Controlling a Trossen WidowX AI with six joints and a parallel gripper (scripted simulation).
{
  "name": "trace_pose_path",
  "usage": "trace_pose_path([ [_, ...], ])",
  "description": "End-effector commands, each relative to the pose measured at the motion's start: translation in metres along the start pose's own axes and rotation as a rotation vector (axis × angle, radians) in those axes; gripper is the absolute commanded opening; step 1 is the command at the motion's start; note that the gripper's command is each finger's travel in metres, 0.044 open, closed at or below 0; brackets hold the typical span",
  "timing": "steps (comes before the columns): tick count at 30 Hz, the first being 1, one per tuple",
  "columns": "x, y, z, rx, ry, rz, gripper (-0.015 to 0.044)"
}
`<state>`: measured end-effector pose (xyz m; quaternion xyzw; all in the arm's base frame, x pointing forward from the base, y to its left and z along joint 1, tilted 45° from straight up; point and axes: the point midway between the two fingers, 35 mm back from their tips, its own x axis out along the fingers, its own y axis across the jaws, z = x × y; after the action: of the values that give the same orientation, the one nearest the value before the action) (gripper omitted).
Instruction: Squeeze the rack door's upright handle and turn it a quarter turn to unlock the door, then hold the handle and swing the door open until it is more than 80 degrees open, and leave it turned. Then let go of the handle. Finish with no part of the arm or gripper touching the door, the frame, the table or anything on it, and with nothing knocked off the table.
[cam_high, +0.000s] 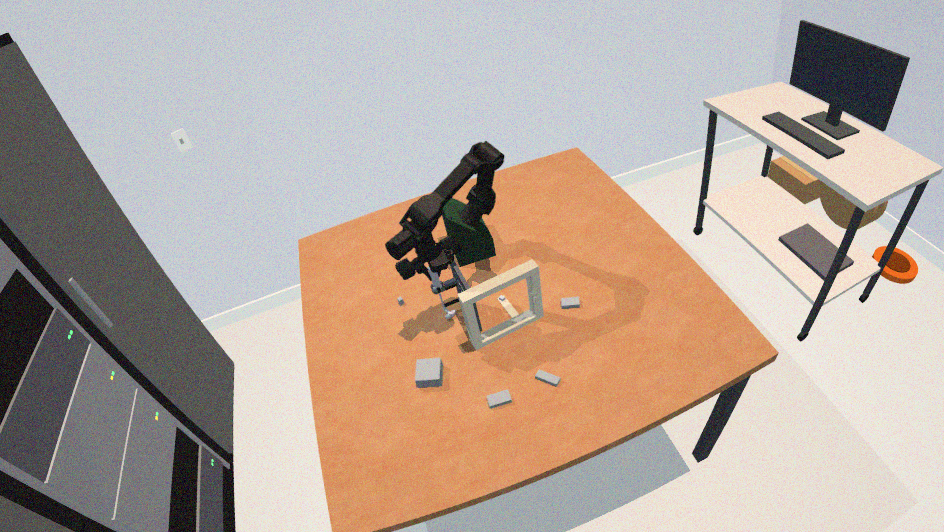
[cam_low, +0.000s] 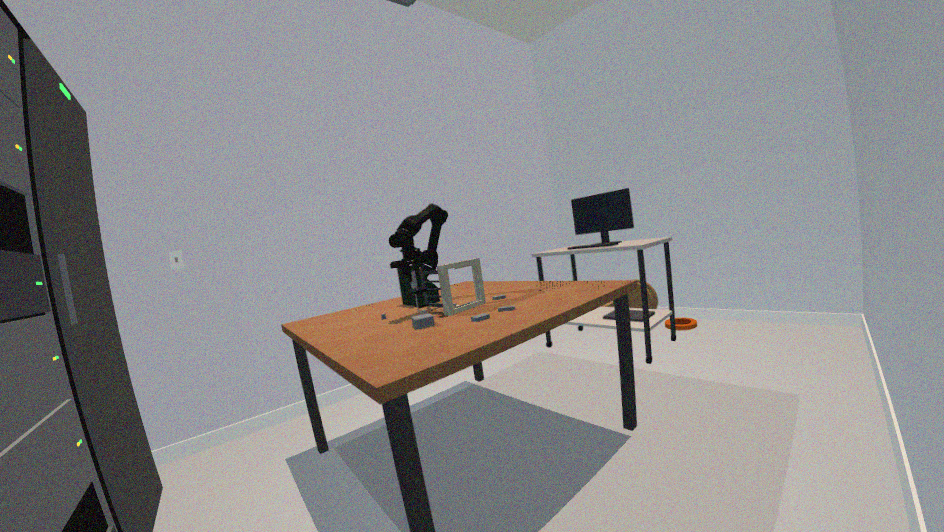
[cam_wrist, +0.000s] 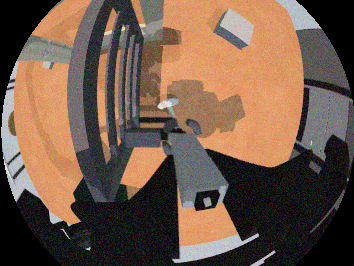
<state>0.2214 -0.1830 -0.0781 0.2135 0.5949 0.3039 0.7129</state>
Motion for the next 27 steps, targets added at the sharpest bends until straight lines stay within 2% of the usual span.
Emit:
trace_pose_path([
  [1,0.0001,-0.0075,0.0022,-0.065,0.002,0.001,0.0011],
  [15,0.0002,-0.0110,0.0028,-0.088,0.002,0.000,0.0011],
  [25,0.0002,-0.0110,0.0028,-0.088,0.002,0.000,0.0273],
  [27,0.0000,-0.0111,0.0028,-0.088,0.002,0.000,0.0282],
])
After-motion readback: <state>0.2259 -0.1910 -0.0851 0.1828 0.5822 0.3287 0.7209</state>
